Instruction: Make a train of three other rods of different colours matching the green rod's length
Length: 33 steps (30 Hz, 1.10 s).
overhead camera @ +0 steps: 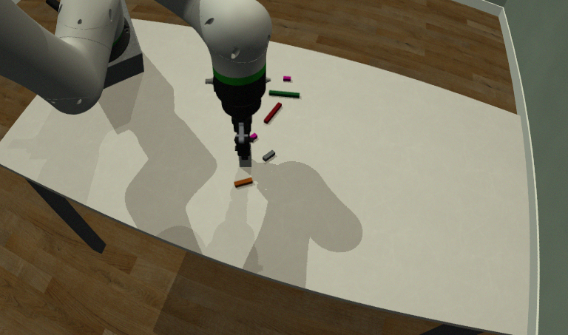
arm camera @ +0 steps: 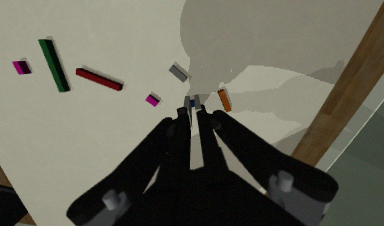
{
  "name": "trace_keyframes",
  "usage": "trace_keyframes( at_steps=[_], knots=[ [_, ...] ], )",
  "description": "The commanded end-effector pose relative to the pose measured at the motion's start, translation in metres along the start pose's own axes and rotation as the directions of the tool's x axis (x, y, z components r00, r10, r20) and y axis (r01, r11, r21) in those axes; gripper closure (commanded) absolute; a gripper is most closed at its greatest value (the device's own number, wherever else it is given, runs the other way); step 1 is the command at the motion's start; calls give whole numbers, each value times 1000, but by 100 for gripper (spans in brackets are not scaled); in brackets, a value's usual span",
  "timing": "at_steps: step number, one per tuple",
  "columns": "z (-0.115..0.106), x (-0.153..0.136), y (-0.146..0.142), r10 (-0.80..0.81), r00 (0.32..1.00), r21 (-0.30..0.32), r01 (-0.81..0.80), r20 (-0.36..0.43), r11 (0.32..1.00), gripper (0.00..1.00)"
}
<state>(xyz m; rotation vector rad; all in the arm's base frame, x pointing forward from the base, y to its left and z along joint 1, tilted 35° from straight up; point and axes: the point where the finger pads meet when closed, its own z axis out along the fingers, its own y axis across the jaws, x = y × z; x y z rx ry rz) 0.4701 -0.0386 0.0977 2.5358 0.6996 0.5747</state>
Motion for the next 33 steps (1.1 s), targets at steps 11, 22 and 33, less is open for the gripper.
trace_keyframes(
  at_steps=[11,22,33],
  knots=[
    [-10,0,0,0,1000,0,0,0,1000,97],
    [-85,0,0,0,1000,0,0,0,1000,97],
    [-100,0,0,0,1000,0,0,0,1000,97]
  ],
)
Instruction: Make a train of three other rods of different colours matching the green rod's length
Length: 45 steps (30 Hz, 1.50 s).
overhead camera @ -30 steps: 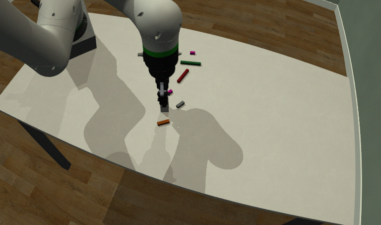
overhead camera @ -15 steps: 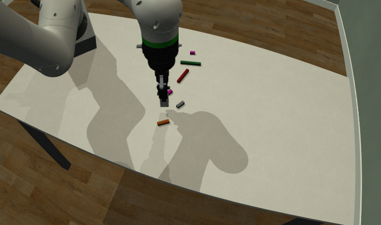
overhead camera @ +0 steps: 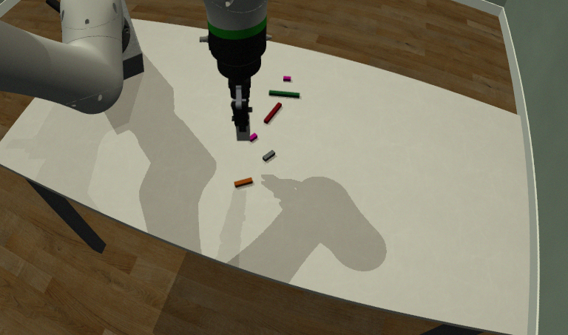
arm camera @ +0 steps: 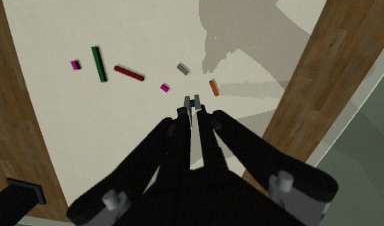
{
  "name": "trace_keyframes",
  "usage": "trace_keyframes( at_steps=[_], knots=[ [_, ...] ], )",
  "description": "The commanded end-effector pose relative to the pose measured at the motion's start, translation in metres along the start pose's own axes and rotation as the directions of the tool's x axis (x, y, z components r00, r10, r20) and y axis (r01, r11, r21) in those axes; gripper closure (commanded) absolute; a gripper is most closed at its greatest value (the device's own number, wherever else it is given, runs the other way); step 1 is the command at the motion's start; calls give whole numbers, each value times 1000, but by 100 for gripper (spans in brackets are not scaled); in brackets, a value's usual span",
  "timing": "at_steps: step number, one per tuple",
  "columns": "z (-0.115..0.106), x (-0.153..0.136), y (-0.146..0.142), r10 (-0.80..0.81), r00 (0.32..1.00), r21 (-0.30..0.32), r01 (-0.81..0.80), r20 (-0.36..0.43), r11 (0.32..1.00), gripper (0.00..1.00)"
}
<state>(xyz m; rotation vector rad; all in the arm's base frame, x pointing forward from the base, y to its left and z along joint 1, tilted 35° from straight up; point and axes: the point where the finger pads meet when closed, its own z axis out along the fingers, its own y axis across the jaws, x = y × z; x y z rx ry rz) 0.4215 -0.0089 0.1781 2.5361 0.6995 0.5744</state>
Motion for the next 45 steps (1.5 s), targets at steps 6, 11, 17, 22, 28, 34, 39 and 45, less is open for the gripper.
trace_keyframes(
  at_steps=[6,11,17,22,28,34,39,45],
  knots=[
    [-2,8,-5,-44,999,0,44,0,999,97],
    [-3,38,-25,-222,975,1,222,0,975,97],
    [-3,72,-53,-423,906,2,423,0,906,97],
    [-3,99,-80,-578,816,1,578,0,816,97],
    [-1,120,-105,-692,722,-1,692,0,722,97],
    [-1,120,-105,-692,722,-1,692,0,722,97],
    [-1,120,-105,-692,722,-1,692,0,722,97],
    [2,120,-105,-692,722,-1,692,0,722,97]
  ],
)
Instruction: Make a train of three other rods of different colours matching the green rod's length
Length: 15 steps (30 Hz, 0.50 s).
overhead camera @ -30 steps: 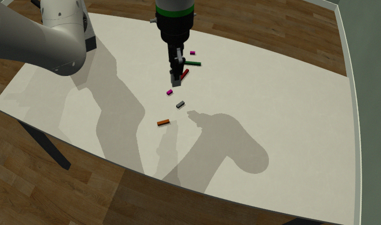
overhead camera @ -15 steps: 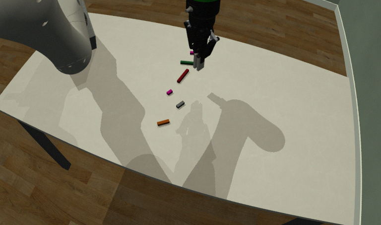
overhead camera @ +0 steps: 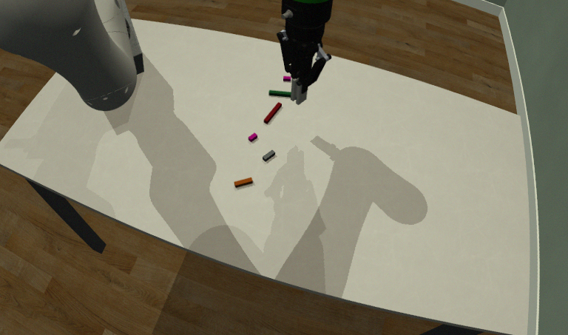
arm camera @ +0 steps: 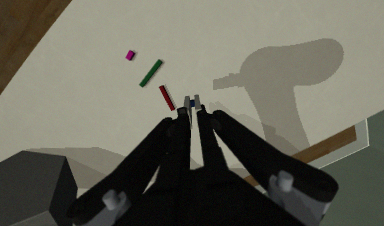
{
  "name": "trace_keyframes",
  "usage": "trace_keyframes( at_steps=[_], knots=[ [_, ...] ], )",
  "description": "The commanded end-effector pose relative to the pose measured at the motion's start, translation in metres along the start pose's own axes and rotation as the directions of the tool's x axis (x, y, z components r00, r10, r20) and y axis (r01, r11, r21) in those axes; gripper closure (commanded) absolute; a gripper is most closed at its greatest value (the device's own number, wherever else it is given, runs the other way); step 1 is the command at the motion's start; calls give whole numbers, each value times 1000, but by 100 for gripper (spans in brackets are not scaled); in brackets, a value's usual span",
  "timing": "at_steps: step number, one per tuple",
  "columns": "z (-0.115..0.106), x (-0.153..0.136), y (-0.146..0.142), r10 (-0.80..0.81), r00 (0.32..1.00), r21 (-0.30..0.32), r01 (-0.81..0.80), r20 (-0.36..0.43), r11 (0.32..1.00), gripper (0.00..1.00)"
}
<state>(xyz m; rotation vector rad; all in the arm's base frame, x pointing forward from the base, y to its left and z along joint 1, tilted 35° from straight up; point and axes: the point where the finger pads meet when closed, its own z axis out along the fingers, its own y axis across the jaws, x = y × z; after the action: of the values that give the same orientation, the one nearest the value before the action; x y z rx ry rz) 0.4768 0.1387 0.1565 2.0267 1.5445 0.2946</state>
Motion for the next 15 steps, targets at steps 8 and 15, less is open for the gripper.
trace_keyframes(
  at_steps=[8,15],
  knots=[
    [25,0,1,0,1000,0,0,0,1000,97],
    [47,0,1,0,1000,0,0,0,1000,97]
  ],
)
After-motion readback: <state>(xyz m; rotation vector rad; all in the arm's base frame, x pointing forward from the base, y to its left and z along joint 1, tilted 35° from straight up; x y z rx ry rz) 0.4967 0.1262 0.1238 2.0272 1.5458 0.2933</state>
